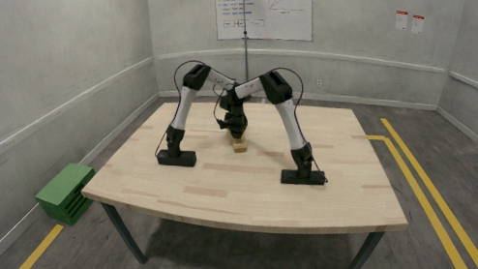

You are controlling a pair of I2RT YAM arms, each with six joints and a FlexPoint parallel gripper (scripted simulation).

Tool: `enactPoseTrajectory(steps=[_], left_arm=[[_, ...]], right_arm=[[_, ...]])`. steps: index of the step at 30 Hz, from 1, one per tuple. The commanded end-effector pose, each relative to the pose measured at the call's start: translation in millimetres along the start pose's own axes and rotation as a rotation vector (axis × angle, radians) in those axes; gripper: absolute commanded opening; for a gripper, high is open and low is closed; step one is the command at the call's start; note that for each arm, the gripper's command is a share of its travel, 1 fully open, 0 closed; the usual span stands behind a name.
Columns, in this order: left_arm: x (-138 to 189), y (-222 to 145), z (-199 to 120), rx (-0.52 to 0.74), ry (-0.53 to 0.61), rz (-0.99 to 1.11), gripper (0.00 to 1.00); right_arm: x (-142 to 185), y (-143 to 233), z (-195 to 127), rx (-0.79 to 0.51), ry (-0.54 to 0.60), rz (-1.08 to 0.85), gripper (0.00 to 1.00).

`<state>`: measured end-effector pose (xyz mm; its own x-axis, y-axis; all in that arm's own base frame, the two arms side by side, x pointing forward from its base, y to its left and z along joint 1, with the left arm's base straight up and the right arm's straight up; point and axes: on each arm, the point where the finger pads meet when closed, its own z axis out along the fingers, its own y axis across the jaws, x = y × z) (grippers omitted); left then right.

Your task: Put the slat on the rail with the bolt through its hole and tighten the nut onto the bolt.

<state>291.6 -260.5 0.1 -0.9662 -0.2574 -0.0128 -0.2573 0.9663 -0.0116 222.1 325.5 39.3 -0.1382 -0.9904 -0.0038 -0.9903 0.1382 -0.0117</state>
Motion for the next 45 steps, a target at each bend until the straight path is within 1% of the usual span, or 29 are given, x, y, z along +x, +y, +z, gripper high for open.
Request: enactPoseTrajectory(steps=[1, 21, 23, 24, 33, 36, 38, 45], left_arm=[[-0.8, -4.0, -5.3, 0.017, -0.008, -0.004, 0.67], [-0.8, -4.0, -5.3, 0.017, -0.008, -0.004, 0.67], [-0.8, -4.0, -5.3, 0.017, -0.008, -0.004, 0.67], [-0.8, -4.0, -5.3, 0.017, -0.008, -0.004, 0.67], [-0.8, -4.0, -5.3, 0.017, -0.008, -0.004, 0.67], [-0.8, -4.0, -5.3, 0.017, -0.008, -0.004, 0.67], [-0.8, -4.0, -5.3, 0.017, -0.008, -0.004, 0.67], [-0.8, -4.0, -5.3, 0.017, -0.008, -0.004, 0.67]], right_arm=[[1.2, 1.8, -2.0, 0.002, 0.003, -0.019, 0.11], [-1.7, -1.0, -3.8, 0.005, -0.011, -0.008, 0.11], [-2.2, -2.3, -5.0, 0.007, -0.016, -0.002, 0.33], [-2.2, -2.3, -5.0, 0.007, -0.016, -0.002, 0.36], [-2.3, -2.4, -5.7, 0.007, -0.016, -0.002, 0.36], [-2.8, -2.8, -15.9, 0.004, -0.014, -0.002, 0.36], [-2.8, -2.8, -15.9, 0.004, -0.014, -0.002, 0.36], [-2.3, -2.9, -48.4, -0.005, -0.008, -0.002, 0.36]])
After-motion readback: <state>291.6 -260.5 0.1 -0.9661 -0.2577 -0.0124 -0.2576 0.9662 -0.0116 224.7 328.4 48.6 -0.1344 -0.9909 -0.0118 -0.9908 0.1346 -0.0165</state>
